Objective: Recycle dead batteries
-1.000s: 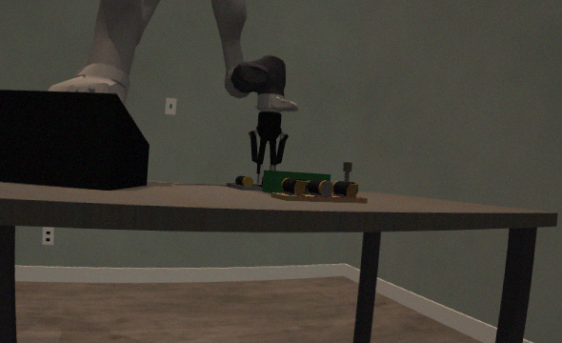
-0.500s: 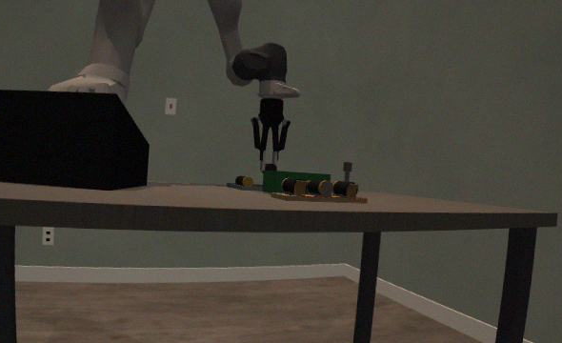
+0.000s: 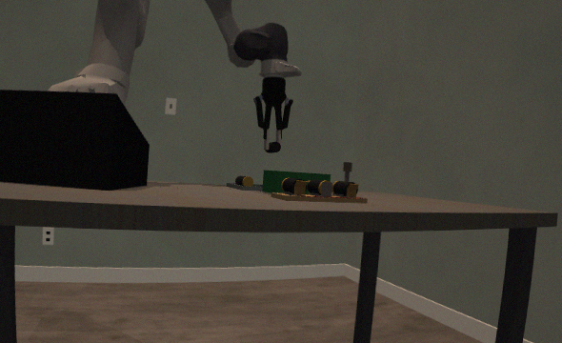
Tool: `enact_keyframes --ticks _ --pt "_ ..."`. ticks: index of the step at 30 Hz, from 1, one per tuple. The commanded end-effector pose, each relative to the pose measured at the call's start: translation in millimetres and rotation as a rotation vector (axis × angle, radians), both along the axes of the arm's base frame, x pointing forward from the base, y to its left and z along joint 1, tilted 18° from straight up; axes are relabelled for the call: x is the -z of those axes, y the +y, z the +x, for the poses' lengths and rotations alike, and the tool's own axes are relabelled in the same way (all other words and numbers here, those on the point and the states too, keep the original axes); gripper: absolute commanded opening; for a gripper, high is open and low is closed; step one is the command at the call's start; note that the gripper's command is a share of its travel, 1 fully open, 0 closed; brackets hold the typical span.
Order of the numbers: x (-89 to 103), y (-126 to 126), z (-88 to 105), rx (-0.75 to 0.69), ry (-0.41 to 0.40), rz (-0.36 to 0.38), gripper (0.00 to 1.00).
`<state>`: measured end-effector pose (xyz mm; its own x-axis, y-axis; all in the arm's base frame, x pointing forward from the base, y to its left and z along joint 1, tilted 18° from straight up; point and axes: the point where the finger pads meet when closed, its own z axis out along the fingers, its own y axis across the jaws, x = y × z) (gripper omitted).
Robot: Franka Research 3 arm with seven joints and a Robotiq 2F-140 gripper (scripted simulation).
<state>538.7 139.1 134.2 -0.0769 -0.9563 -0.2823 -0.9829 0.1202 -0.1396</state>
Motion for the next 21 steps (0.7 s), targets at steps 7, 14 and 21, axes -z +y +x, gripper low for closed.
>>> enact_keyframes --ticks 7,14,21 --pt "1.1 1.4 -14.4 -0.024 0.04 0.008 0.16" --pt "1.1 1.4 -14.4 -0.031 0.038 0.007 0.16" --pt "1.1 1.4 -14.4 -0.031 0.038 0.007 0.16"
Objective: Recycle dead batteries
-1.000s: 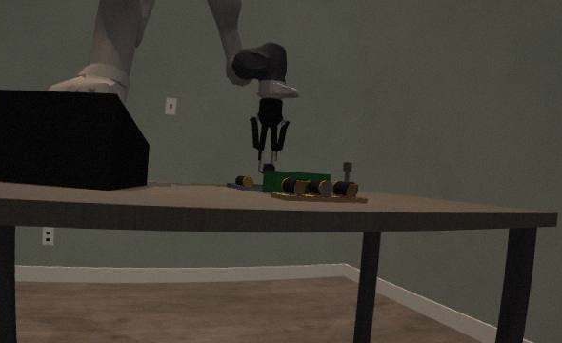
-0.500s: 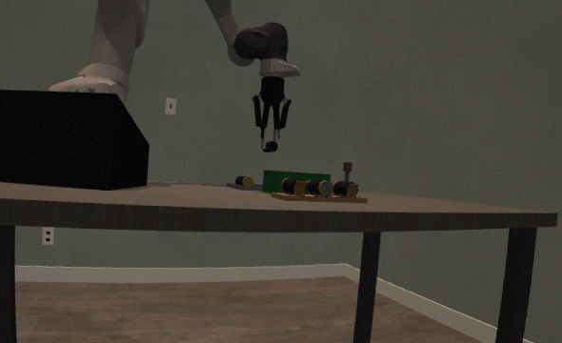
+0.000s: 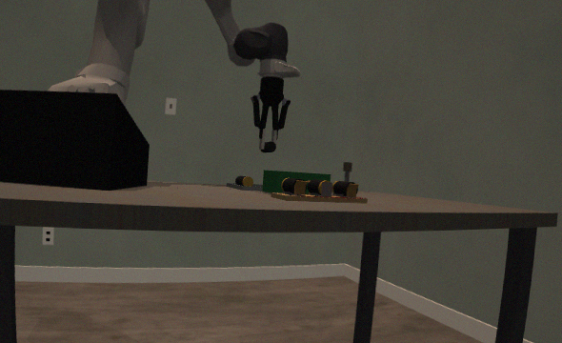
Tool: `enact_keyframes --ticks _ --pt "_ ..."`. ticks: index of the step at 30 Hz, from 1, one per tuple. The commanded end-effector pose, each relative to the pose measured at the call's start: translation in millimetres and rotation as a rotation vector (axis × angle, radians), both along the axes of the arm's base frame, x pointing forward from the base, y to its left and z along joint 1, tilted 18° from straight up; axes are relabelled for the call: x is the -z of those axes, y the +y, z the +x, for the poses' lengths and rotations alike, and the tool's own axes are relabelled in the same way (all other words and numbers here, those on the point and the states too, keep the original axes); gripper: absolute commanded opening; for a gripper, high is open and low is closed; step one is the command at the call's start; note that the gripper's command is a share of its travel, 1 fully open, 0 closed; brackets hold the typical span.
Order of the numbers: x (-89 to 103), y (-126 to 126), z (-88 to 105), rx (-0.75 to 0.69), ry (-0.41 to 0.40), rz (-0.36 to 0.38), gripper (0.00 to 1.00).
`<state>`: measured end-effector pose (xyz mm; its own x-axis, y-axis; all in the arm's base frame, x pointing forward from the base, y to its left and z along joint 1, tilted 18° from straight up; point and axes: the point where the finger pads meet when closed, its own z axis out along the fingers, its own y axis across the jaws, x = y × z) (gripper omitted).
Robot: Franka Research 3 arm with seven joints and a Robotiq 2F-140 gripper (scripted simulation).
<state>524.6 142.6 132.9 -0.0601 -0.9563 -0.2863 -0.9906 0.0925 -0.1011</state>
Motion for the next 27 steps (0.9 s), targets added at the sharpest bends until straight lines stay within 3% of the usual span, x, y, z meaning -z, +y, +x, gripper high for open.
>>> enact_keyframes --ticks 1,7,11,15,17,23,27 --pt "-0.2 -2 -0.3 -0.003 -0.001 0.0 0.16" --pt "3.3 -13 -2.7 -0.003 -0.001 0.0 0.16" --pt "12.9 -43 -9.2 -0.003 -0.001 0.0 0.16" --pt "28.2 -91 -19.8 -0.003 -0.001 0.0 0.16" --pt "28.2 -91 -19.8 -0.003 -0.001 0.0 0.16" --pt "55.2 -175 -38.3 -0.003 -0.001 0.0 0.16" --pt "68.3 -216 -47.2 -0.003 -0.001 0.0 0.16"
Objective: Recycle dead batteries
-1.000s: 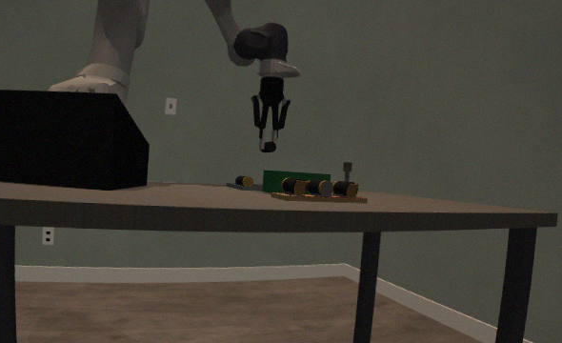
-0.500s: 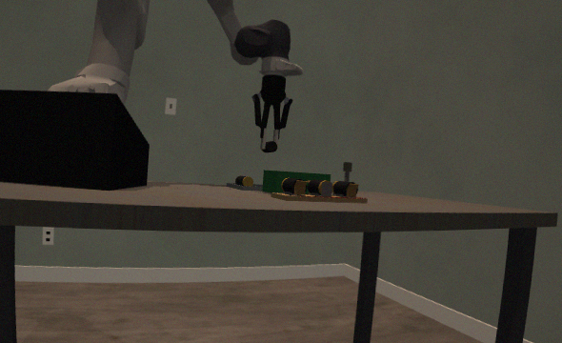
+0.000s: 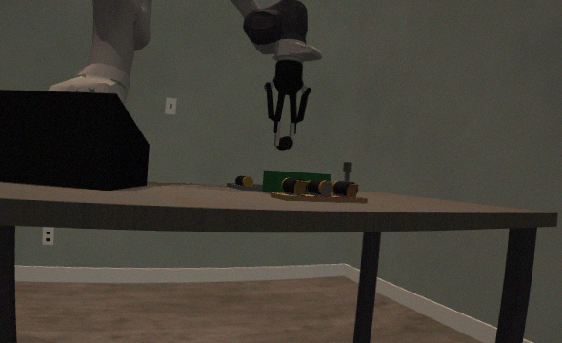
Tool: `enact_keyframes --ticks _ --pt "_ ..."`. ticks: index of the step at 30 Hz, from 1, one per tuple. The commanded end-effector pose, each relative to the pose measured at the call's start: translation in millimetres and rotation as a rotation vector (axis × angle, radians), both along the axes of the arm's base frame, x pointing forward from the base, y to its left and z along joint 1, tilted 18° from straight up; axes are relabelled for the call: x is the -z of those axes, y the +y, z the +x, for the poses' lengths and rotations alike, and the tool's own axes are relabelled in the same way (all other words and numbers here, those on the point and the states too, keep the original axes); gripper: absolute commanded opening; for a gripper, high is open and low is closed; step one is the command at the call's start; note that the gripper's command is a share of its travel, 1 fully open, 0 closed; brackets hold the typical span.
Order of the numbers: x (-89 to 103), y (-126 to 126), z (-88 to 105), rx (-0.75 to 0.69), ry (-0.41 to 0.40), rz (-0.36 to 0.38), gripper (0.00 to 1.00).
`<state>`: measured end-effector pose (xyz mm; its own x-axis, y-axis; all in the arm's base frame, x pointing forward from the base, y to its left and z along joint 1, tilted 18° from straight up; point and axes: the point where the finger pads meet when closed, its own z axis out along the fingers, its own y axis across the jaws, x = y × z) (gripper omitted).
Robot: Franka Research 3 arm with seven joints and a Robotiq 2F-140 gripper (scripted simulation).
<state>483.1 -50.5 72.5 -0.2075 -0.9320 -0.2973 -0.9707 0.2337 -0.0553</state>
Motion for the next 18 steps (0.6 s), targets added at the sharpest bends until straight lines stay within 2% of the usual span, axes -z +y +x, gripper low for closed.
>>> enact_keyframes --ticks 1,5,18 --pt "10.0 -30 -7.2 -0.145 -0.044 -0.018 0.16" --pt "14.0 -42 -10.0 -0.145 -0.044 -0.018 0.16" --pt "14.2 -43 -10.1 -0.177 -0.054 -0.022 0.16"
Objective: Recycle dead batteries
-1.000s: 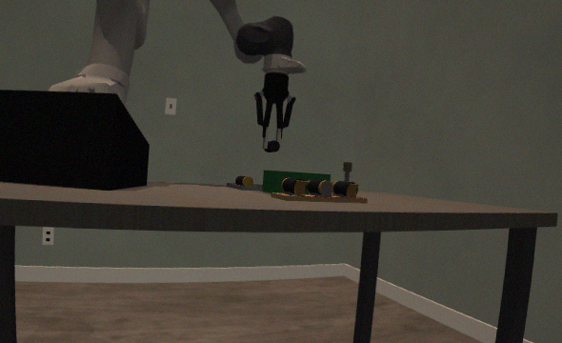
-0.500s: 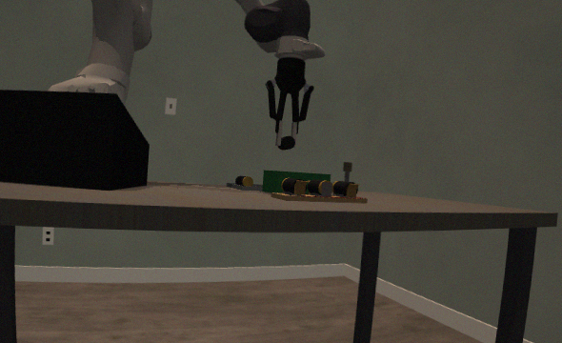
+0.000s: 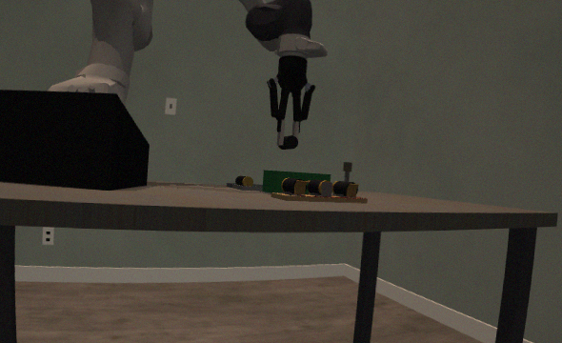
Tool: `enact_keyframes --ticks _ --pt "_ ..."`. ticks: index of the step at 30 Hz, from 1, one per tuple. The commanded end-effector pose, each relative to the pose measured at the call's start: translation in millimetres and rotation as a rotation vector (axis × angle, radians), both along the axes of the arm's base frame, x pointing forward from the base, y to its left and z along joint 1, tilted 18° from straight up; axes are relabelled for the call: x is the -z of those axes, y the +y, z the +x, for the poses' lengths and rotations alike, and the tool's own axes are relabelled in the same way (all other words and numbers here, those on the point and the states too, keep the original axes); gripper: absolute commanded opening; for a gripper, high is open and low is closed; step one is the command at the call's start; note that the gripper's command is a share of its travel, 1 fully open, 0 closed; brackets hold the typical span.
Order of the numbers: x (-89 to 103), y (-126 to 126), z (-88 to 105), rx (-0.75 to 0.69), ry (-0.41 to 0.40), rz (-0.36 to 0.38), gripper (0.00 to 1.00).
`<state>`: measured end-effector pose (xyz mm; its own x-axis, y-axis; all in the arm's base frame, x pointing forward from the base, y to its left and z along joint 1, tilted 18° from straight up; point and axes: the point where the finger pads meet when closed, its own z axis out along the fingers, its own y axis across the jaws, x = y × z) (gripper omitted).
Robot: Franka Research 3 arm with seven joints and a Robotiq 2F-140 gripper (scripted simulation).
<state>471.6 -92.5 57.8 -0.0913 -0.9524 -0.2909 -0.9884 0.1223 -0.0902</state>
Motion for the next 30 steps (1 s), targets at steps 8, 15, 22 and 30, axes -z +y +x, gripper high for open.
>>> enact_keyframes --ticks 8,15,22,30 --pt "-0.4 -1 1.4 -0.096 -0.03 -0.014 0.16" --pt "3.5 0 1.9 -0.096 -0.03 -0.014 0.16" --pt "47.1 13 7.6 -0.096 -0.03 -0.014 0.16" --pt "47.7 13 7.6 -0.096 -0.03 -0.014 0.16"
